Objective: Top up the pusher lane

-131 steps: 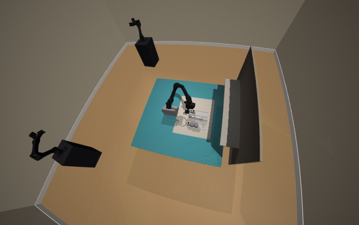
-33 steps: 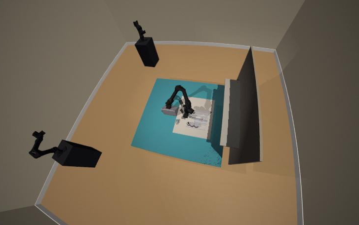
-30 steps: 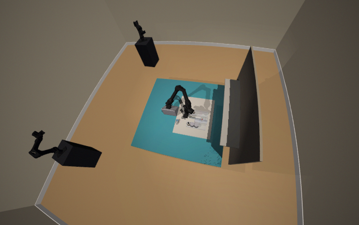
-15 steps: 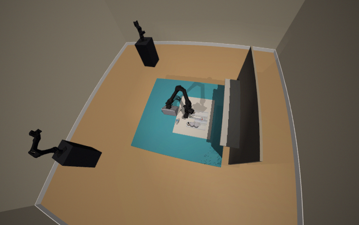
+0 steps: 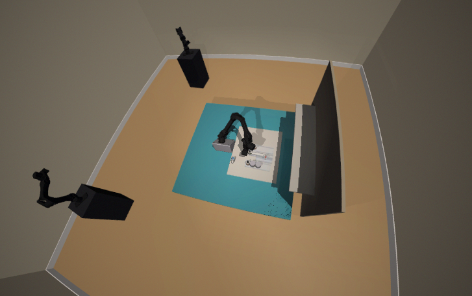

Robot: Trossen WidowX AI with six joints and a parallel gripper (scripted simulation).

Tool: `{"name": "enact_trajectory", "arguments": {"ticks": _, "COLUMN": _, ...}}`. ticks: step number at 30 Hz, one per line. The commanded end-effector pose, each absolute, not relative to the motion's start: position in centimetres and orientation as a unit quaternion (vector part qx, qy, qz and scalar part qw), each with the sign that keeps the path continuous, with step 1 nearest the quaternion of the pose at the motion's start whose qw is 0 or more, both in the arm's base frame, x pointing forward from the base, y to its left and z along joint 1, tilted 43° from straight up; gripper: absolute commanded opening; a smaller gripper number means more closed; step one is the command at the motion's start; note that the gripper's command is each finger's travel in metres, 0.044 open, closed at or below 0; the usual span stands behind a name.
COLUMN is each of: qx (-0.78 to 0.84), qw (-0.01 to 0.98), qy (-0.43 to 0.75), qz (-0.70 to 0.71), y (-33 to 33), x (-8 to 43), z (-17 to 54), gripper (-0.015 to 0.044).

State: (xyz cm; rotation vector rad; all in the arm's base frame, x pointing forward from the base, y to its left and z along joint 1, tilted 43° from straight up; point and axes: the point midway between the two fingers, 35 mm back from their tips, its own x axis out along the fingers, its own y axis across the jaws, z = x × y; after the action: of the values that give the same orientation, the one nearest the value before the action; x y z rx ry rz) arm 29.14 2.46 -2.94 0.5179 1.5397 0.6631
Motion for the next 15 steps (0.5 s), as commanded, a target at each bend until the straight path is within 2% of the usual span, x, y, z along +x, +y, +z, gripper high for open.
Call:
{"name": "enact_trajectory", "arguments": {"ticks": 1, "qx": 0.226, "qw": 0.645, "qy": 0.669, "qz": 0.291, "y": 2.39, "x": 29.82, "z": -2.79, "gripper": 0.0000}}
{"name": "enact_trajectory", "arguments": {"ticks": 15, "qx": 0.226, "qw": 0.645, "qy": 0.669, "qz": 0.291, "y": 2.43, "x": 30.35, "z": -2.78, "gripper": 0.0000}}
